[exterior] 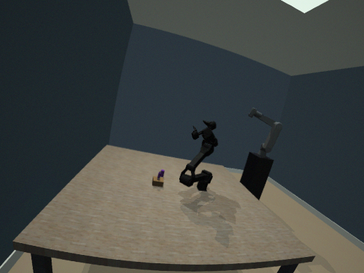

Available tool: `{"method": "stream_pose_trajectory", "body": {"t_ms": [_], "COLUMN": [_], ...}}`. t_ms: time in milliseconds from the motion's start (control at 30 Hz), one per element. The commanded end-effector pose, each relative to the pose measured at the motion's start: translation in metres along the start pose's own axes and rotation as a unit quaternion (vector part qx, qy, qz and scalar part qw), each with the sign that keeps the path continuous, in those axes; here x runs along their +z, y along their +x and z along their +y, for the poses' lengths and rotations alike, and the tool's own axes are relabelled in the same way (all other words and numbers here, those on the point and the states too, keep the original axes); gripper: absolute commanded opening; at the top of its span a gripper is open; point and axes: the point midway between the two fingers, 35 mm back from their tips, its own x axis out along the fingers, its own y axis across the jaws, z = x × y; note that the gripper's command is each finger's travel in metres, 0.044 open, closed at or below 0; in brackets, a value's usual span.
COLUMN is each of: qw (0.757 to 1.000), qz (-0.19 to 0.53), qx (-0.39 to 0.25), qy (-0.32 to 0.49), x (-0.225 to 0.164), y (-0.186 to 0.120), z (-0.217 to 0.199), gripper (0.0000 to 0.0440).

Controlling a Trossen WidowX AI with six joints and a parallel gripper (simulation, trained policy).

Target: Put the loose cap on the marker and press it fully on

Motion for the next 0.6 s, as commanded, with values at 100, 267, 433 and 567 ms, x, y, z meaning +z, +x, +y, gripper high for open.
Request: {"method": "stream_pose_trajectory", "body": {"t_ms": [100, 267, 433, 567], "qw": [1.0, 0.999, 0.997, 0.995], "qz": [-0.008, -0.017, -0.029, -0.038], "qx": [-0.007, -0.019, -0.033, -0.044], "qy": [0.022, 0.047, 0.068, 0.083], "x": [0.003, 0.007, 0.012, 0.015], "y": [0.001, 0.001, 0.002, 0.003], "z": [0.001, 0.002, 0.002, 0.001], "gripper": [0.0302, 0.0248, 0.0263, 0.0274]}}
